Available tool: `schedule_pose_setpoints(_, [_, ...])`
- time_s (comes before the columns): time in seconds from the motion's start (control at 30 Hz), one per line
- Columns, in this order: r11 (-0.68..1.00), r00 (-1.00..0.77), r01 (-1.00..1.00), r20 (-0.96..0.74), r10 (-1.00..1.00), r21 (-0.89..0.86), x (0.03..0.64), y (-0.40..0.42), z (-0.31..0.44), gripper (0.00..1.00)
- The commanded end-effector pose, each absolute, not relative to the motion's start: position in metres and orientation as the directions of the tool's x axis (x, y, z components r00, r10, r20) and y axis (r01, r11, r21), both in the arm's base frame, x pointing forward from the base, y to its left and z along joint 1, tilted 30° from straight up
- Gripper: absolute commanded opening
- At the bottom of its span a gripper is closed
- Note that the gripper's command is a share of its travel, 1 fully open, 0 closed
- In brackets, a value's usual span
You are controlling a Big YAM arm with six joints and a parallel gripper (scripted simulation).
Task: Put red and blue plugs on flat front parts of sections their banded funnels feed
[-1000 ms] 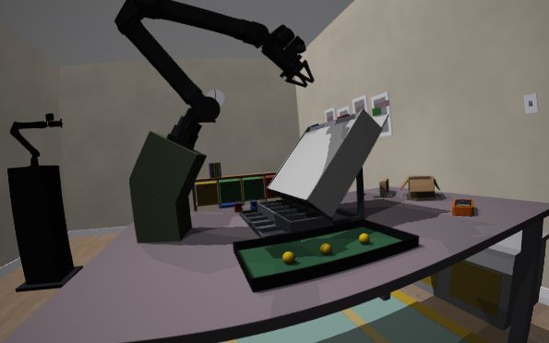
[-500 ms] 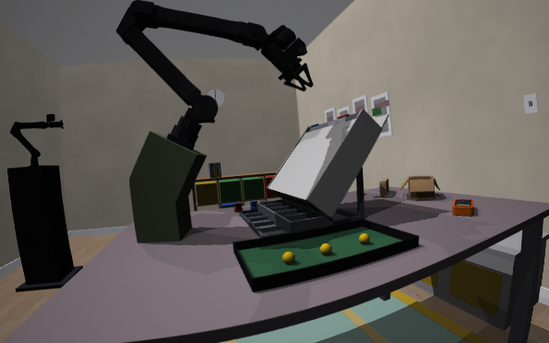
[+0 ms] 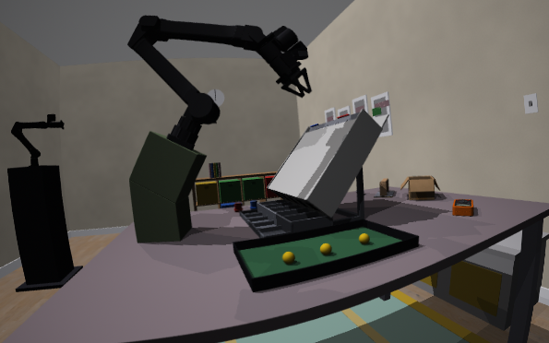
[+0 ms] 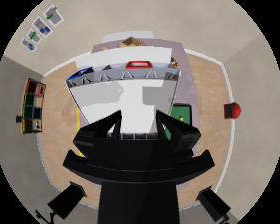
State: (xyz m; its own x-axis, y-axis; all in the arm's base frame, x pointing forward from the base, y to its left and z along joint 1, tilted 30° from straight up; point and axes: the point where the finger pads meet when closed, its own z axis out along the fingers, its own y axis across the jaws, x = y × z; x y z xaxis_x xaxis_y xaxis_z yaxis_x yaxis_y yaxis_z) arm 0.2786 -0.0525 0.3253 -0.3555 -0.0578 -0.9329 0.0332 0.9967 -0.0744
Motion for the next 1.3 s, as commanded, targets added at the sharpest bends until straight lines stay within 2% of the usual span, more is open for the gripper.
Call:
schedule_pose_setpoints(0.0, [0.994,-0.417,0.038,-0.906,-0.075,-0.100,0.278,-0.071,0.303,0.56])
schedule_pose_setpoints(0.57, [0.993,-0.565,0.040,-0.823,-0.069,-0.111,0.264,-0.164,0.222,0.56])
schedule_pose_setpoints(0.73, [0.989,-0.581,0.043,-0.809,-0.092,-0.144,0.266,-0.193,0.224,0.56])
schedule_pose_setpoints(1.27, [0.989,-0.727,0.036,-0.683,-0.071,-0.142,0.254,-0.278,0.136,0.56])
